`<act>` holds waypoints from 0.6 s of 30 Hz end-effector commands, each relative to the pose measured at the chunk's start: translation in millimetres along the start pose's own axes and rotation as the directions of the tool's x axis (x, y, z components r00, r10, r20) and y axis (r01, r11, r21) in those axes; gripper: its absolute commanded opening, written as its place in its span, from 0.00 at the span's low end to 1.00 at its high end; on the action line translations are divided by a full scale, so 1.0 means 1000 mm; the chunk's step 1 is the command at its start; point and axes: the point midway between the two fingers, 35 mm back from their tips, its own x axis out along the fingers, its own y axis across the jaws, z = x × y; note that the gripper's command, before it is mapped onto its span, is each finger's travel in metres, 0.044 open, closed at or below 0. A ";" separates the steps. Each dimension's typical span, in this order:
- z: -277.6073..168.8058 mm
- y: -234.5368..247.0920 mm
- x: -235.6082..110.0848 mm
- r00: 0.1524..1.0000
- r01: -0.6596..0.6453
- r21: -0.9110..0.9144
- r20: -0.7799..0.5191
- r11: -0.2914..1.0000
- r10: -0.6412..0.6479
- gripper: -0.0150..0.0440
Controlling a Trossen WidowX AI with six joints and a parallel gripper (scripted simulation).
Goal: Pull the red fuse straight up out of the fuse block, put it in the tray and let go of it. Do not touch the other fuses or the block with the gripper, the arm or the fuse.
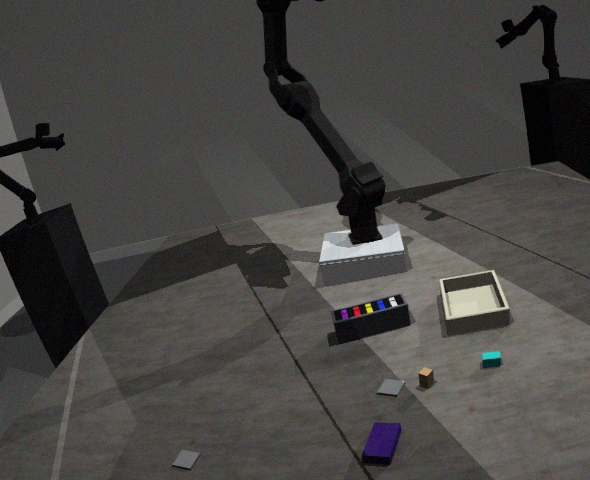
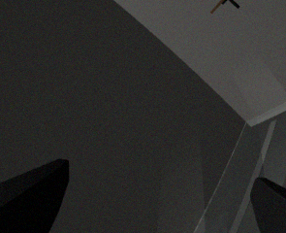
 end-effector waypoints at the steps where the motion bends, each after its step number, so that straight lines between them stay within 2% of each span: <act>1: 0.000 0.000 0.001 1.000 0.003 -0.003 0.000 1.000 -0.003 0.89; 5: -0.007 -0.013 0.028 0.997 0.077 -0.062 -0.007 0.995 -0.077 0.71; 12: -0.020 -0.076 0.107 0.940 0.328 -0.243 -0.009 0.913 -0.341 0.40; 18: -0.019 -0.149 0.149 0.833 0.516 -0.359 -0.003 0.778 -0.554 0.38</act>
